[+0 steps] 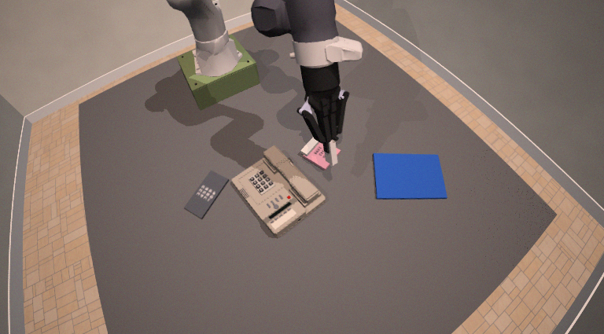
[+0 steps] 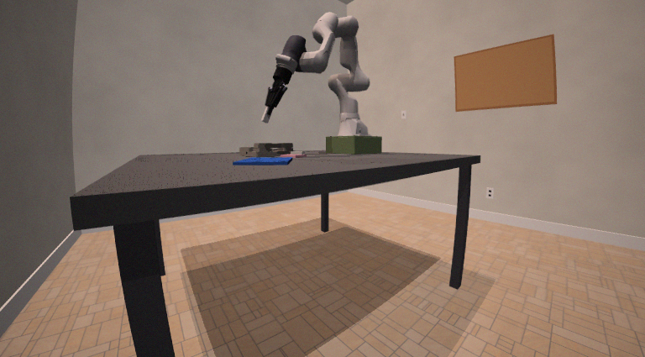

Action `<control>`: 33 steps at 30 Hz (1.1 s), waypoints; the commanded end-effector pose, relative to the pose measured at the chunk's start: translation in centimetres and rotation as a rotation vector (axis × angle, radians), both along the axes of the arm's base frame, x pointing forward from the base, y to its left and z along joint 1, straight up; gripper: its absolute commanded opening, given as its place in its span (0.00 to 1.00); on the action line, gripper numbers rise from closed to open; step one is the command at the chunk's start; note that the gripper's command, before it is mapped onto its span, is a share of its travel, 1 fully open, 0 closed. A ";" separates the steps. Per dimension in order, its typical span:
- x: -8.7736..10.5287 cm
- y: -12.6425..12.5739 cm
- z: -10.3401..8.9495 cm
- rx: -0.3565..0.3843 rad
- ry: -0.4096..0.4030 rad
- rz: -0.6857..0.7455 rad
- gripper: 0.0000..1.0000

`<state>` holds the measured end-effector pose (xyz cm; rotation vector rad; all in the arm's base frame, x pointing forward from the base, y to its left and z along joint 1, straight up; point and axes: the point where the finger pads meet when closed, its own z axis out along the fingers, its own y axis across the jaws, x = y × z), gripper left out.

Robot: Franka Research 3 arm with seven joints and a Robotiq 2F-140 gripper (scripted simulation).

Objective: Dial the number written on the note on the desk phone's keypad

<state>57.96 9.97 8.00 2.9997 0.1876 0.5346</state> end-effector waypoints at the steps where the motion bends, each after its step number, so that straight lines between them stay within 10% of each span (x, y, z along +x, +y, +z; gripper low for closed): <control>1: 1.4 2.3 1.7 0.068 -0.193 0.022 0.00; 4: -0.6 4.4 2.0 0.143 -0.247 0.072 0.00; 11: -6.3 -5.2 -0.9 0.143 -0.247 0.072 0.00; 33: -11.4 -14.0 -3.6 0.143 -0.247 0.072 0.00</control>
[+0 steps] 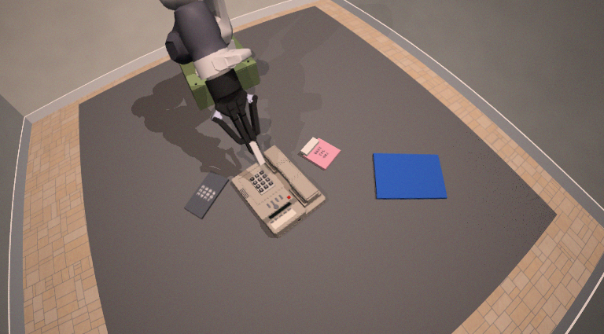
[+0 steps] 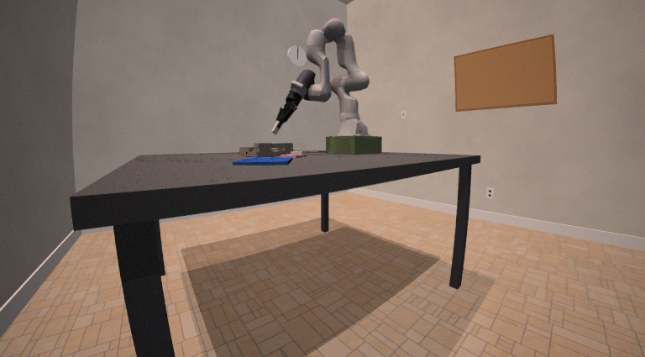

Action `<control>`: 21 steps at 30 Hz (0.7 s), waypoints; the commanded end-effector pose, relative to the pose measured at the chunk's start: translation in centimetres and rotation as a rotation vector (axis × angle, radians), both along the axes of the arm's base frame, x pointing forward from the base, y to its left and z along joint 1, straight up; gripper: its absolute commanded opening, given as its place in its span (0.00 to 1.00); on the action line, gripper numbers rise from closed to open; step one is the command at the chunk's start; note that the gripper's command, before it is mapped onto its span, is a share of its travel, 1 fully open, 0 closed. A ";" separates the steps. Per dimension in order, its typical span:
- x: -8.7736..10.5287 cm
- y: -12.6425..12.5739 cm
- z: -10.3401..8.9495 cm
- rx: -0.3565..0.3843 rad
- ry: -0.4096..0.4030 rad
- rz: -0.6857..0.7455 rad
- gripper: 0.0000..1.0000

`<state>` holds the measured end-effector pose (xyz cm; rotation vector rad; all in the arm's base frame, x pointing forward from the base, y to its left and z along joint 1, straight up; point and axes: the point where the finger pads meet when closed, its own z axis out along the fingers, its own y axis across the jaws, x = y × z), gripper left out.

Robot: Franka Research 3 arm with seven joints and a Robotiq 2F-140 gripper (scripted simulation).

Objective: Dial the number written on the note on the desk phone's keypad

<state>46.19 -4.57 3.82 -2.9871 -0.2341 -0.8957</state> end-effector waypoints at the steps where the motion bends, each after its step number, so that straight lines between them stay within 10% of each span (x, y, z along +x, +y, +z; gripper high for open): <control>1: 0.3 0.4 0.5 0.034 -0.025 0.016 0.00; 21: 0.2 0.2 -0.8 0.034 -0.025 0.016 0.00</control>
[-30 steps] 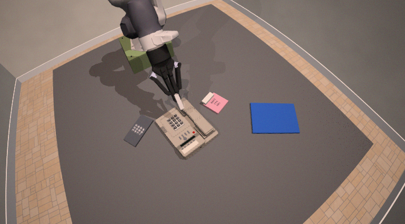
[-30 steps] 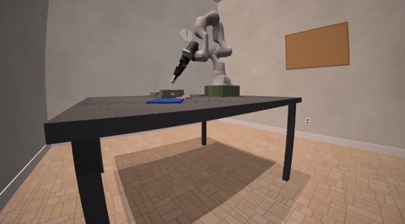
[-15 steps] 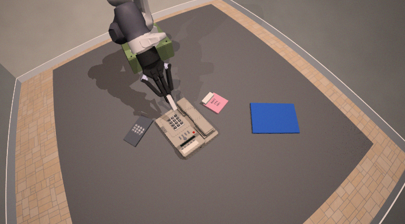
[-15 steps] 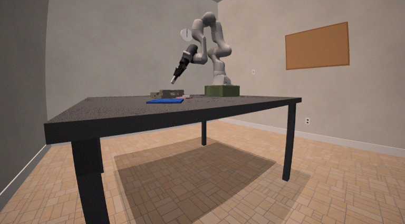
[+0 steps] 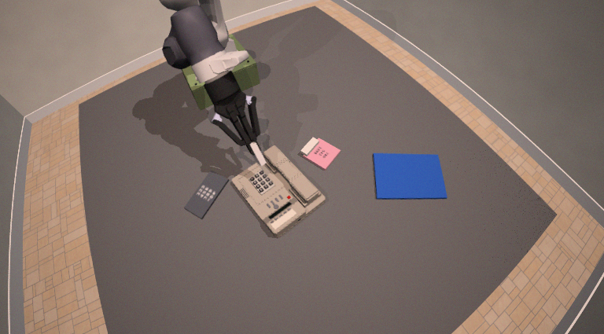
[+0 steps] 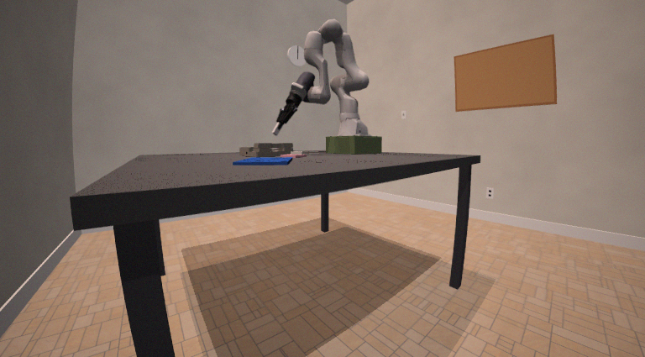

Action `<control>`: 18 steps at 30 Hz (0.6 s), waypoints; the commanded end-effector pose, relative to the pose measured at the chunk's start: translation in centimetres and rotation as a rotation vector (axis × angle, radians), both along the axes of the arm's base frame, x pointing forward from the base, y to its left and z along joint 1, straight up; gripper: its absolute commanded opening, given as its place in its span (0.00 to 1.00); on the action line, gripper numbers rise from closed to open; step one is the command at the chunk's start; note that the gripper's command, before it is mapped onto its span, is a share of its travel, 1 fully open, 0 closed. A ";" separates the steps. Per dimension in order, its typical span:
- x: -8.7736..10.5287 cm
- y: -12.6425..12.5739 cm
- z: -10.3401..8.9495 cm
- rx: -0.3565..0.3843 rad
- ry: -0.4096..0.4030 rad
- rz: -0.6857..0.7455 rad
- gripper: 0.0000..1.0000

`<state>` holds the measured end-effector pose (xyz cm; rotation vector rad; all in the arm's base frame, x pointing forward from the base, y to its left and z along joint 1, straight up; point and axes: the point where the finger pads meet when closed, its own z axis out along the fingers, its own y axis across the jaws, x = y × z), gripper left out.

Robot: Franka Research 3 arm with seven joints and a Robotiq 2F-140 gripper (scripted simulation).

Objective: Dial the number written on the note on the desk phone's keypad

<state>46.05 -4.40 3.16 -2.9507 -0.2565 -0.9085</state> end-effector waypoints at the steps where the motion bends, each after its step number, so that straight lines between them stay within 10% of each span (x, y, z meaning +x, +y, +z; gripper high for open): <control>1: 0.3 0.0 -0.4 0.009 -0.013 -0.008 0.00; 18: 0.3 0.0 -5.4 0.009 -0.013 -0.008 0.00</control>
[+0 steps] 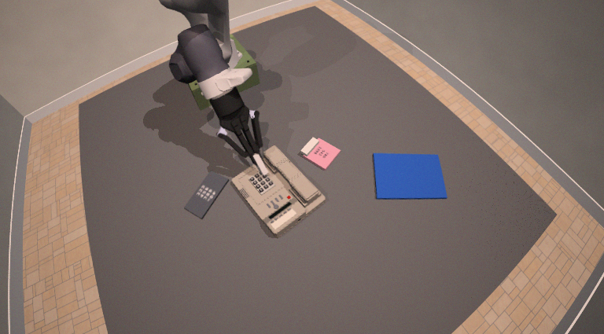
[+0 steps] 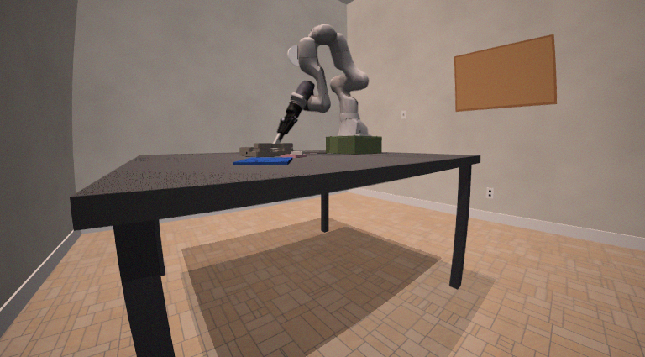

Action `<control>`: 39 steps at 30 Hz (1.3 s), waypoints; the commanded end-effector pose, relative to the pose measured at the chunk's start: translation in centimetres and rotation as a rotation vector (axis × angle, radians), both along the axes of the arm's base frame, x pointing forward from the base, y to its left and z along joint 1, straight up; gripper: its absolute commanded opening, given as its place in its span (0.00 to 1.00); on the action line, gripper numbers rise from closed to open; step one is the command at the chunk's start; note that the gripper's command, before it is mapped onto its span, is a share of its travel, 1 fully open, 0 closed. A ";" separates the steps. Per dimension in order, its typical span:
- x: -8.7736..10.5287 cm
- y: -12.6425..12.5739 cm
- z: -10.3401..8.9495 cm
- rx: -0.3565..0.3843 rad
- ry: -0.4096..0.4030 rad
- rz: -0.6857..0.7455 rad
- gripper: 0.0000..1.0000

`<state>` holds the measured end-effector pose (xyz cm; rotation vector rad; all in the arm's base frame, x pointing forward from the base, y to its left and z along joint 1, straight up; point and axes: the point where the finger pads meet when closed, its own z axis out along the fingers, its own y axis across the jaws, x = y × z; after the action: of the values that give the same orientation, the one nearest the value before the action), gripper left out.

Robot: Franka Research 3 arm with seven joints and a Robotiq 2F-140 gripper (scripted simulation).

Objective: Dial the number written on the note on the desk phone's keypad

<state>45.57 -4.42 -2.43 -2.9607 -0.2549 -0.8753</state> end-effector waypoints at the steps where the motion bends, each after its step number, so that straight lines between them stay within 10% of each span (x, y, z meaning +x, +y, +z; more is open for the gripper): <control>1: 0.8 0.1 0.0 0.011 -0.035 -0.007 0.00; 39: 0.8 0.1 -1.3 0.011 -0.035 -0.007 0.00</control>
<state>46.20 -4.33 -3.72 -2.9425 -0.2431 -0.9197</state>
